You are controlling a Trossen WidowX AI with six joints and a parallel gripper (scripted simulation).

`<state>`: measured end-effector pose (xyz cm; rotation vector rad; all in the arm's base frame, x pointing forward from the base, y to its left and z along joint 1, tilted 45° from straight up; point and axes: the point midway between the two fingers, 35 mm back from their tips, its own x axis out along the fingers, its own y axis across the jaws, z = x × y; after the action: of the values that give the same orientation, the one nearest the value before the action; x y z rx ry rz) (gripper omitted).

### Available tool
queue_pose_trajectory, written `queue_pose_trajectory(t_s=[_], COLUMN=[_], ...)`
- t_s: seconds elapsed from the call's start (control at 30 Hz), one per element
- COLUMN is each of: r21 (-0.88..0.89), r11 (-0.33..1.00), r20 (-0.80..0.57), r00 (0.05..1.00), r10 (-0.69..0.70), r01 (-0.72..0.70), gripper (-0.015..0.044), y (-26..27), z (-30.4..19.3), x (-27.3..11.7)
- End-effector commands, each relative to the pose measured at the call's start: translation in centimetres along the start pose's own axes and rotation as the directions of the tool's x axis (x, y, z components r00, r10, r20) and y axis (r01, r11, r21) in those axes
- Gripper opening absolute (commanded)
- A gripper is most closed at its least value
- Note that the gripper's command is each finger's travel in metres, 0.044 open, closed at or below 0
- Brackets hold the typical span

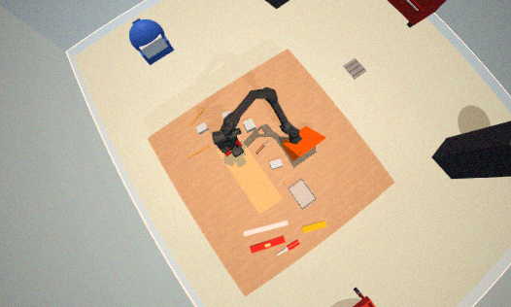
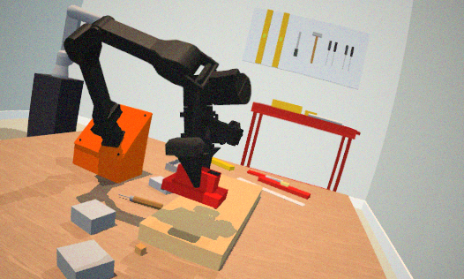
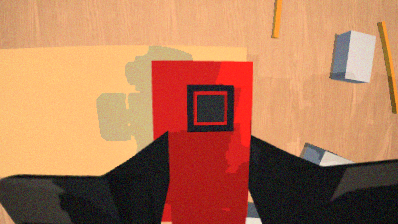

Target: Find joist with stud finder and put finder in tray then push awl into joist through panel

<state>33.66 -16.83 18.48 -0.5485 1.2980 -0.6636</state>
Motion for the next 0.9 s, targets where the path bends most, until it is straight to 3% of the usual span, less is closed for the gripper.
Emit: queue_pose_trajectory(t_s=[0.0, 0.27, 0.87], r21=[0.007, -0.052, -0.471], r11=[1.000, 0.998, 0.858], r20=[0.013, 0.024, 0.026], r00=[1.000, 0.999, 0.969], r10=[-0.007, 0.027, 0.246], r01=[0.007, -0.026, -0.205], gripper=[0.0000, 0.0000, 0.0000], y=[-0.3, 2.0, 20.3], z=[0.4, 1.3, 3.5], x=[-2.4, -2.4, -3.7])
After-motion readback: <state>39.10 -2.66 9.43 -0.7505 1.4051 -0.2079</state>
